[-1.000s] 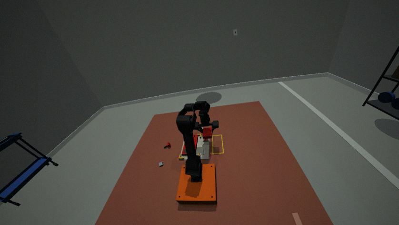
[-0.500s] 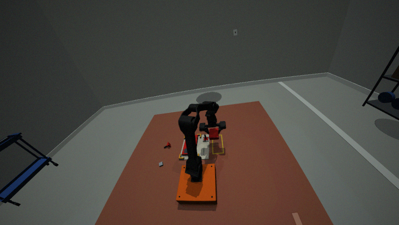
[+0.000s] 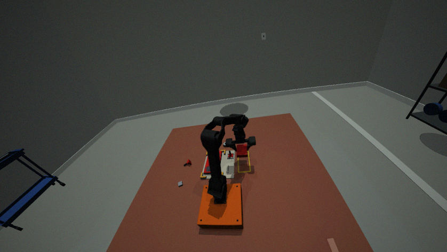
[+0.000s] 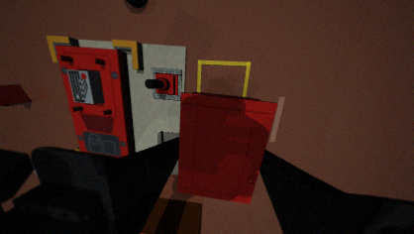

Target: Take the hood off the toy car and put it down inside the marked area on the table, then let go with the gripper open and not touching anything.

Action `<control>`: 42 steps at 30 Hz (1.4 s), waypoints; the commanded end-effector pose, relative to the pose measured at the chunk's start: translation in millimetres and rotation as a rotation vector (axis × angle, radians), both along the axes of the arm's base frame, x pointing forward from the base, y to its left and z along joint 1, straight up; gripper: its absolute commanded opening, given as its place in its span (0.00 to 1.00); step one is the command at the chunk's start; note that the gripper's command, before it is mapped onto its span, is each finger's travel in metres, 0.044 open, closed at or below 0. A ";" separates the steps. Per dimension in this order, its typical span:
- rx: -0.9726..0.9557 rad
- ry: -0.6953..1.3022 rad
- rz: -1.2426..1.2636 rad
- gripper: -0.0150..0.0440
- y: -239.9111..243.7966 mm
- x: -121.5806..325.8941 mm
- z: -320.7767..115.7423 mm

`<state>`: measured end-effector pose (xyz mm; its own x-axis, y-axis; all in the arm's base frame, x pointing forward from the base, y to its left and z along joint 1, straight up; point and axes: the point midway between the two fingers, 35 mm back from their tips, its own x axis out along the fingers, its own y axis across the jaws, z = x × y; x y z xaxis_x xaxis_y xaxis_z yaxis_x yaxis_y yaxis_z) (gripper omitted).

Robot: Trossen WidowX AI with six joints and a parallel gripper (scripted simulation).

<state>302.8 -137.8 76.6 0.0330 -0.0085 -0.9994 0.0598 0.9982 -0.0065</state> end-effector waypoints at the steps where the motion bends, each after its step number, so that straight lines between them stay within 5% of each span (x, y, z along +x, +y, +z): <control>1: -0.003 0.002 0.003 0.25 -1.0 -0.1 -3.2; 42: -0.003 0.002 0.003 0.25 -1.9 2.2 -28.8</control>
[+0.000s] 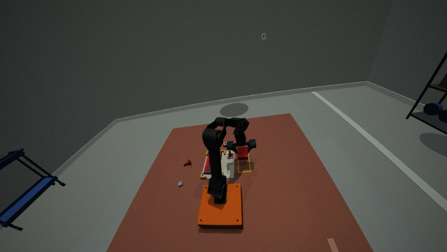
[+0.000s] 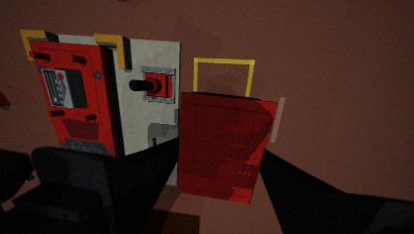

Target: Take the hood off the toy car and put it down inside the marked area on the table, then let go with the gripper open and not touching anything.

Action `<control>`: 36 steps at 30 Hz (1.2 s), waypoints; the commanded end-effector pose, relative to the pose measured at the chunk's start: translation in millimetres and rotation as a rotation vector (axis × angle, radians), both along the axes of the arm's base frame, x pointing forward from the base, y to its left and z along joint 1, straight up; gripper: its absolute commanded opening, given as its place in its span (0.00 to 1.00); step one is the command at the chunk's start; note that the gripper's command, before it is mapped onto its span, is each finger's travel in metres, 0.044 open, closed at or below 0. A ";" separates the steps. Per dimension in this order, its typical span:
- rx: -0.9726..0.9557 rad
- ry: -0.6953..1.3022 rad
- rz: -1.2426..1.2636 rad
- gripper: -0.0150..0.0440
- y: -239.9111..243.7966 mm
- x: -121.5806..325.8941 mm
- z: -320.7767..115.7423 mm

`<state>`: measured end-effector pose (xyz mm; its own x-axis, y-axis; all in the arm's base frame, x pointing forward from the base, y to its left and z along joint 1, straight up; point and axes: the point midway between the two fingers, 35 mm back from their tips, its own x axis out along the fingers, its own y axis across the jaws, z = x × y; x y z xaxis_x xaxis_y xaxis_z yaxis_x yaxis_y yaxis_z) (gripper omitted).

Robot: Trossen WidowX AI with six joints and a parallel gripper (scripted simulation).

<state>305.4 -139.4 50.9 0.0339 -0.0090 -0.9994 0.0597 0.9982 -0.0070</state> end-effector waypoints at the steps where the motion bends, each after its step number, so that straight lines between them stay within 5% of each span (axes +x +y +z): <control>1: -0.003 0.003 0.003 0.25 -0.4 -0.4 -3.7; 36: -0.003 0.003 0.003 0.25 -0.4 -0.3 -25.7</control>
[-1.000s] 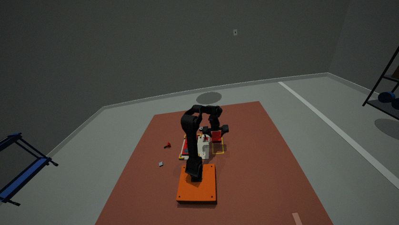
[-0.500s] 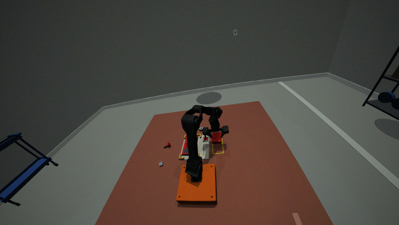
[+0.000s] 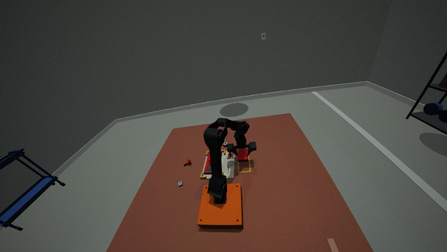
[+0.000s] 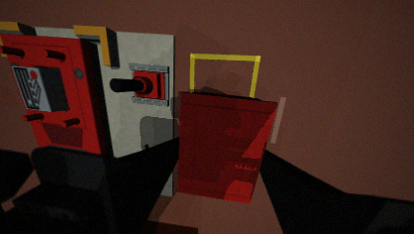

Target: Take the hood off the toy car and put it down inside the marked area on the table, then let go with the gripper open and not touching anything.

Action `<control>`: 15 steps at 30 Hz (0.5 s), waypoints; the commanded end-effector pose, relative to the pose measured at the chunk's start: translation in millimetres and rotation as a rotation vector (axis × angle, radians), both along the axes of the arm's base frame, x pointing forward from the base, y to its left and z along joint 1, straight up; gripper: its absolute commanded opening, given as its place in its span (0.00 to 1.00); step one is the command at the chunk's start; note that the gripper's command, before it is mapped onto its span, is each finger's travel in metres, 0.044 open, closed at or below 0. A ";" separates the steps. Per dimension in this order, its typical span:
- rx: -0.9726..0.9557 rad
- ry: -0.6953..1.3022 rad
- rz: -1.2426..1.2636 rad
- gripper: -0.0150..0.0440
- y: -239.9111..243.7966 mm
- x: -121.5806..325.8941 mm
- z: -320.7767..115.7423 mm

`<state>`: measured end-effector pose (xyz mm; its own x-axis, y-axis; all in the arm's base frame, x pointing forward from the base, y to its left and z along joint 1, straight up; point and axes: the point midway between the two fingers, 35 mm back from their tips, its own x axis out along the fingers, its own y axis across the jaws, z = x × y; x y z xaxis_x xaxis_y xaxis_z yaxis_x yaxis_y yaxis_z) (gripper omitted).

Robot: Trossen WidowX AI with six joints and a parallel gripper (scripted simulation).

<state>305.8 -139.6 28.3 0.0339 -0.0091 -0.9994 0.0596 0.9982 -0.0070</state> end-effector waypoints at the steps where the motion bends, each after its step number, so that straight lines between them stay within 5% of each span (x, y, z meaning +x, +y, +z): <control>1: -0.003 0.003 0.003 0.25 -0.1 -0.7 -3.8; 15: -0.003 0.003 0.003 0.25 0.1 -1.1 -12.5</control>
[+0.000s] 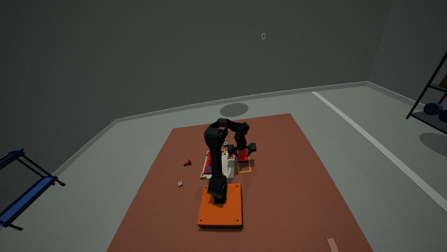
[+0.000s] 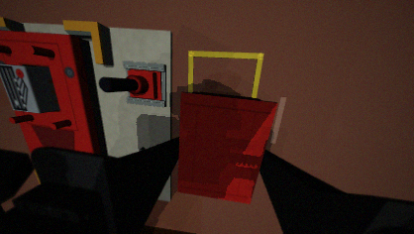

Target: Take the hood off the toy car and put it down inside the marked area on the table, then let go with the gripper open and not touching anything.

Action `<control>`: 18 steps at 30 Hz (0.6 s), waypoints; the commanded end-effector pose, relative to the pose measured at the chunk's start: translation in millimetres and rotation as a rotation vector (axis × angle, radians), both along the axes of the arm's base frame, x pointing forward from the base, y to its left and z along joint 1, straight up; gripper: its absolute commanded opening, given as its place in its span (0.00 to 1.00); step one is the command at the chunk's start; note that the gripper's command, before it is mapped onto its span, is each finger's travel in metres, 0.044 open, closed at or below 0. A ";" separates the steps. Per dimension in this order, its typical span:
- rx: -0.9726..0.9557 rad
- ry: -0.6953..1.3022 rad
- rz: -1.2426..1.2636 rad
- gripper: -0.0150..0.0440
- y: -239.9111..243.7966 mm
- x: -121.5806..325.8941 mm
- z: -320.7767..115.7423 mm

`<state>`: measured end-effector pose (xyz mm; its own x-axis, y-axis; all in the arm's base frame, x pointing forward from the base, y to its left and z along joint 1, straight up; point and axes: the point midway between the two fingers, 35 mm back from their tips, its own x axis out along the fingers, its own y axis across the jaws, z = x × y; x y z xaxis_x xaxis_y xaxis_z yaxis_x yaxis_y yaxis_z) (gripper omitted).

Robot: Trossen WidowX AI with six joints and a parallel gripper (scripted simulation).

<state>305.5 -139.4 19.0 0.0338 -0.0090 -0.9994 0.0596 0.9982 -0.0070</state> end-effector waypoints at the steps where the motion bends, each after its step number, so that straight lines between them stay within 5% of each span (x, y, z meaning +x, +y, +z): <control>1: -0.003 0.003 0.003 0.25 -0.1 -0.8 -3.7; 18: -0.002 0.003 0.003 0.25 0.4 -1.7 -14.2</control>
<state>304.8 -139.0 7.8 0.0337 -0.0090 -0.9994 0.0594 0.9982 -0.0070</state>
